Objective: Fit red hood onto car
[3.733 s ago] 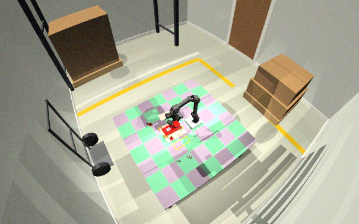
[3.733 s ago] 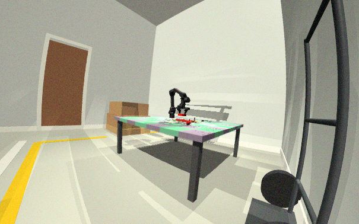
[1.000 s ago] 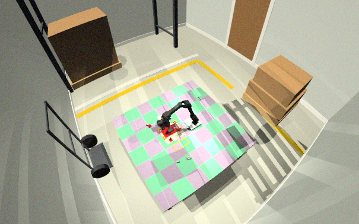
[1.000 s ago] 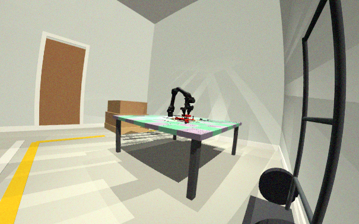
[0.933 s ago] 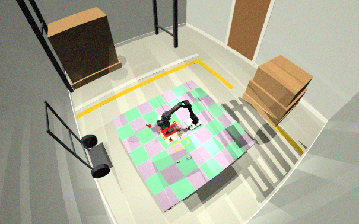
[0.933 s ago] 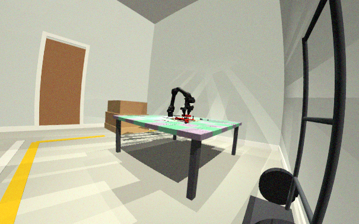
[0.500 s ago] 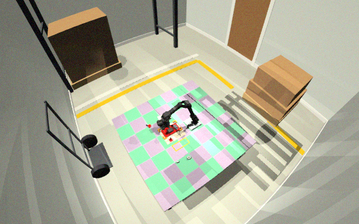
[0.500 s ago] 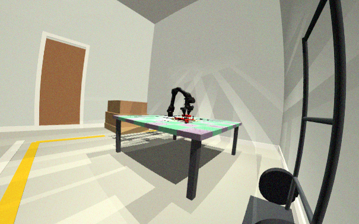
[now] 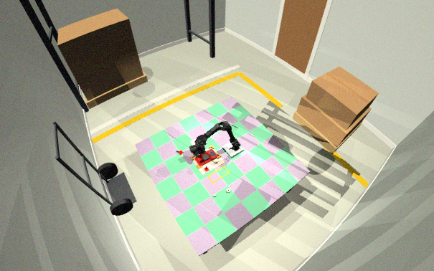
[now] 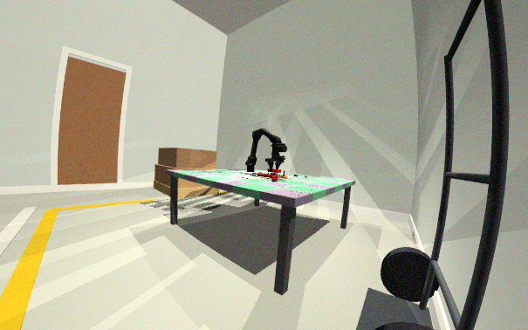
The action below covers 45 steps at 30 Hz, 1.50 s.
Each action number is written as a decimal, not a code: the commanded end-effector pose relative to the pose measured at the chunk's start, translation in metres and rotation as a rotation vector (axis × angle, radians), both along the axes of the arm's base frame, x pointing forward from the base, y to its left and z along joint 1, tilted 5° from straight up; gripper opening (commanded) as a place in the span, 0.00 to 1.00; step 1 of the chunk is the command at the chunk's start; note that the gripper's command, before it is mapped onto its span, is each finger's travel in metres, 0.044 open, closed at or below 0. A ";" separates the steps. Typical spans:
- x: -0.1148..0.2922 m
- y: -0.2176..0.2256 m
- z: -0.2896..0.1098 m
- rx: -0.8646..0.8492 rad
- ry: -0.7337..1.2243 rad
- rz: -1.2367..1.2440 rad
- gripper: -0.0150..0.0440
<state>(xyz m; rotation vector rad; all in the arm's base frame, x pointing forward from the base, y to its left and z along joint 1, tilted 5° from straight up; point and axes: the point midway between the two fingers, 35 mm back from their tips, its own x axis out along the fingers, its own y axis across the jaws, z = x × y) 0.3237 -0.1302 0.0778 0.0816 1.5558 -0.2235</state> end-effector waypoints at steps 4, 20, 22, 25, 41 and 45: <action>0.000 0.000 -0.003 0.003 -0.001 0.004 0.25; 0.001 0.000 -0.009 0.003 -0.001 0.004 0.25; 0.001 0.000 -0.010 0.003 -0.001 0.004 0.25; 0.001 -0.001 -0.011 0.003 -0.001 0.004 0.25; 0.001 -0.001 -0.017 0.003 -0.001 0.004 0.25; 0.001 -0.002 -0.019 0.003 -0.001 0.004 0.25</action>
